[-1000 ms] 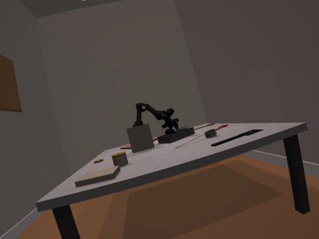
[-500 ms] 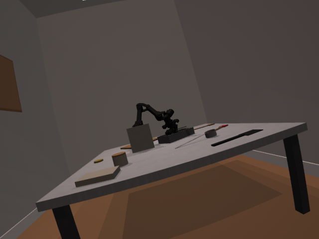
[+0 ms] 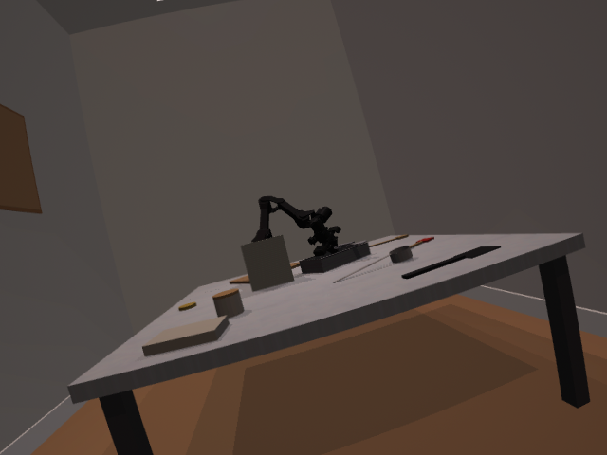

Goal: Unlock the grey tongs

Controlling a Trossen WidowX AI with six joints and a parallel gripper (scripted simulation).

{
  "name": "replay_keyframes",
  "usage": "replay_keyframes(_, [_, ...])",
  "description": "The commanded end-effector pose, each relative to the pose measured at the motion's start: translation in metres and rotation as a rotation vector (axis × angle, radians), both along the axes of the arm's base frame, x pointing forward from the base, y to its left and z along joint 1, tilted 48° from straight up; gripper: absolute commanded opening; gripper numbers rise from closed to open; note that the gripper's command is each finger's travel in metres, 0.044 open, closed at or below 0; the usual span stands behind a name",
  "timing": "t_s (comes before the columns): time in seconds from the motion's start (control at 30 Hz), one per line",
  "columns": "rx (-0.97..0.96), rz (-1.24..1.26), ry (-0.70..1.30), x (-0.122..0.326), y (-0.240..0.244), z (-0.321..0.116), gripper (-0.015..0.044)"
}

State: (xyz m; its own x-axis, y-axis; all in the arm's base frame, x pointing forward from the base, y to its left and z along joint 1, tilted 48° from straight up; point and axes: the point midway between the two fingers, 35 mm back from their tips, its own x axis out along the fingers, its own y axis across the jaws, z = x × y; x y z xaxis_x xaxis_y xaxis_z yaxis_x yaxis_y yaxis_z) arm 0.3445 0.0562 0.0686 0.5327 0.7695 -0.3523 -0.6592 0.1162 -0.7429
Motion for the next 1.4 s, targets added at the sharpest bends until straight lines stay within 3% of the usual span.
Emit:
replay_keyframes(0.0, [-0.010,-0.006,-0.016,0.001,-0.023,0.019,-0.0150])
replay_keyframes(0.2, [0.000,-0.013,-0.018,-0.009,-0.052,0.050,-0.0150])
replay_keyframes(0.73, [-0.007,-0.010,-0.010,-0.007,-0.052,0.050,-0.0150])
replay_keyframes(1.37, [-0.154,0.093,0.154,0.003,-0.053,0.043,-0.0150])
